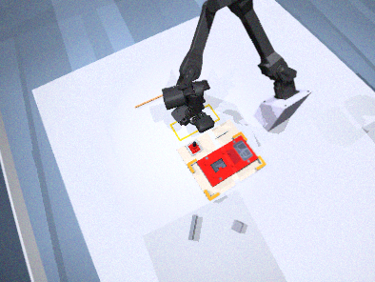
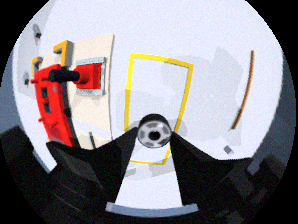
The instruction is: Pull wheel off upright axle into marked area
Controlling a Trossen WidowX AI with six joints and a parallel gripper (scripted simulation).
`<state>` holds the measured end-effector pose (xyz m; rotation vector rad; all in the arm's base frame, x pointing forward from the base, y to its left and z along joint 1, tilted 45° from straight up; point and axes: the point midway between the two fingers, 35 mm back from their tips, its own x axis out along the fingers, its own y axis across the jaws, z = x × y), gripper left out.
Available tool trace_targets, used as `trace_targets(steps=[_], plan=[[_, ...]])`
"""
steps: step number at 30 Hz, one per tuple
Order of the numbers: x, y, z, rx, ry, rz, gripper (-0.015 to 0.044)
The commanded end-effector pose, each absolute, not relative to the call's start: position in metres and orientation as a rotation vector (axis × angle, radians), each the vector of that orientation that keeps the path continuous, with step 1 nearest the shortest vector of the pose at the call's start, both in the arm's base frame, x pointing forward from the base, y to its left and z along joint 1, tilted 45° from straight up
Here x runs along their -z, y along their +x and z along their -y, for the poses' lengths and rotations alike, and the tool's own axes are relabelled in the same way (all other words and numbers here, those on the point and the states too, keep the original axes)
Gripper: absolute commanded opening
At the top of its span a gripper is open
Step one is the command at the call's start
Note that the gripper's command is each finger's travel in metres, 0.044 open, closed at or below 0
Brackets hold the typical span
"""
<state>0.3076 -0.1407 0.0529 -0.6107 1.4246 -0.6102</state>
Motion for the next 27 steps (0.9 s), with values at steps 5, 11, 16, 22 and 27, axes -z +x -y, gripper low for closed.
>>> trace_targets(steps=[5,11,16,22,27], plan=[[-0.04,0.306,0.153,0.604,-0.617,-1.428,0.0],[-0.044,0.305,0.151,0.614,-0.612,-1.429,0.0157],[-0.045,0.306,0.149,0.613,-0.612,-1.429,0.0289],[-0.083,0.303,0.11,0.602,-0.615,-1.428,0.03],[-0.085,0.303,0.108,0.602,-0.615,-1.428,0.03]])
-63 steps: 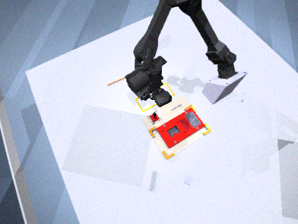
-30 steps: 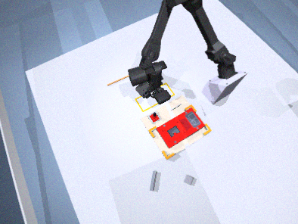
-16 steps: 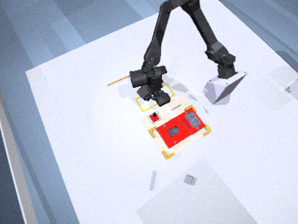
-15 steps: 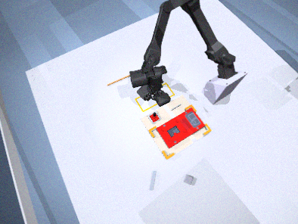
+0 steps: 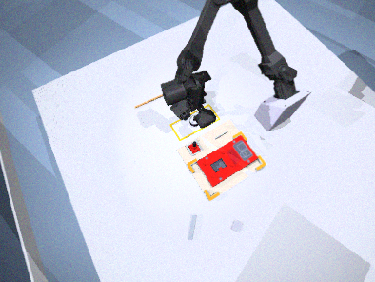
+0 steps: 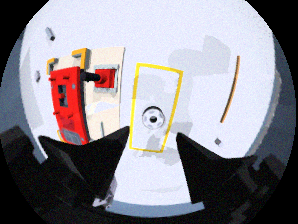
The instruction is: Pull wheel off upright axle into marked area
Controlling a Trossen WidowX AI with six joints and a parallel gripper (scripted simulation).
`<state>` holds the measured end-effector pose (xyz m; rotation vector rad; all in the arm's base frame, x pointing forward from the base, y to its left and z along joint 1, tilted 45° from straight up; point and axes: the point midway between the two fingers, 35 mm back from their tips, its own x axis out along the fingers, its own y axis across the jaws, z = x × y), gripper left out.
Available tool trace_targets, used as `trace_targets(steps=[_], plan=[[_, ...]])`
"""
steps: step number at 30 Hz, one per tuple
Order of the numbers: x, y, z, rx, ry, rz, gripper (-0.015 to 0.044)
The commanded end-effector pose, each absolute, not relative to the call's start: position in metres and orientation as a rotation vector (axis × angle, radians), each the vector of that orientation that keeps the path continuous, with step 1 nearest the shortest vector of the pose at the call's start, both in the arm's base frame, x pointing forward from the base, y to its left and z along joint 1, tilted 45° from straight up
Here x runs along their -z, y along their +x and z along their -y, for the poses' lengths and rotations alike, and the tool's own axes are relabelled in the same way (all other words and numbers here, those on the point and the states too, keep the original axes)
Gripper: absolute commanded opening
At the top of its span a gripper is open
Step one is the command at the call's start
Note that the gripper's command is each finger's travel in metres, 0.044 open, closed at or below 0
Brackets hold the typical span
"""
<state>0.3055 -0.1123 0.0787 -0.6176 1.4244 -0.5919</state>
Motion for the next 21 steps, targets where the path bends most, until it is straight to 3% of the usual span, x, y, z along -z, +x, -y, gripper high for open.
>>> trace_targets(steps=[1,6,9,21], plan=[[-0.079,0.303,0.11,0.591,-0.617,-1.425,0.0326],[-0.084,0.243,0.061,0.59,-0.61,-1.434,0.044],[-0.086,0.221,0.051,0.598,-0.614,-1.434,0.044],[-0.086,0.221,0.051,0.598,-0.614,-1.434,0.044]])
